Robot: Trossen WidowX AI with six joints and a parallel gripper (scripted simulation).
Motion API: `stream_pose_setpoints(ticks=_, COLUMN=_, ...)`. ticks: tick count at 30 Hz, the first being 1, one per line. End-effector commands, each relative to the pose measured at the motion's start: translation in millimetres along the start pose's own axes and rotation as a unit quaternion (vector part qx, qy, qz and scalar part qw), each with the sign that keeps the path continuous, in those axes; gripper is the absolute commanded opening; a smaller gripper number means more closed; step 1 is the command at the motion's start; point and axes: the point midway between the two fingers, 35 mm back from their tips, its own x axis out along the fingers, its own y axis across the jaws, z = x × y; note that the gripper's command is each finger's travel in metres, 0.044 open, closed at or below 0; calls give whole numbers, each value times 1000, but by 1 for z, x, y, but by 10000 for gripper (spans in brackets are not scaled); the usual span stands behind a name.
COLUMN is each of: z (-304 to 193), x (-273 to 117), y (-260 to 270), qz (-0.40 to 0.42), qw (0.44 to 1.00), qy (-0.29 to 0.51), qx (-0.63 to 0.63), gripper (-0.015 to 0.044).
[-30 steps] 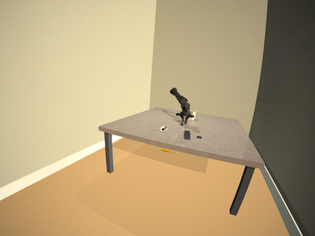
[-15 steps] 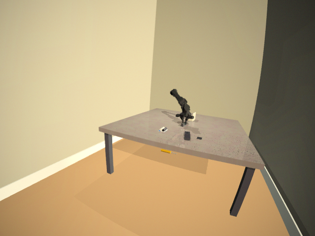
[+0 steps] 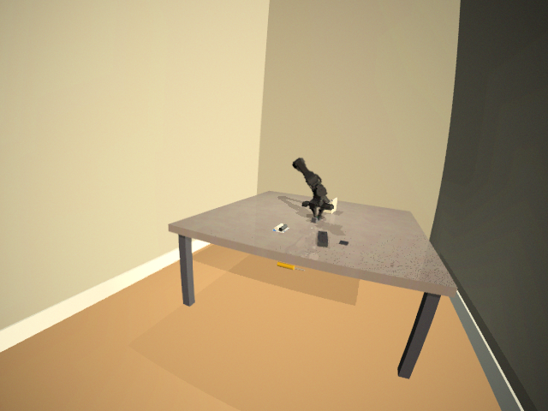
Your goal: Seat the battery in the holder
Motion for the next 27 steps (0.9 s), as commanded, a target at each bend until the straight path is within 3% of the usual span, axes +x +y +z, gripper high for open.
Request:
stream_pose_setpoints(ticks=1, z=2, x=0, y=0, qz=0, qw=1000, qy=3, qx=0, gripper=61)
stream_pose_setpoints(ticks=27, z=12, x=0, y=0, qz=-1, qw=1000, qy=6, qx=1, gripper=61)
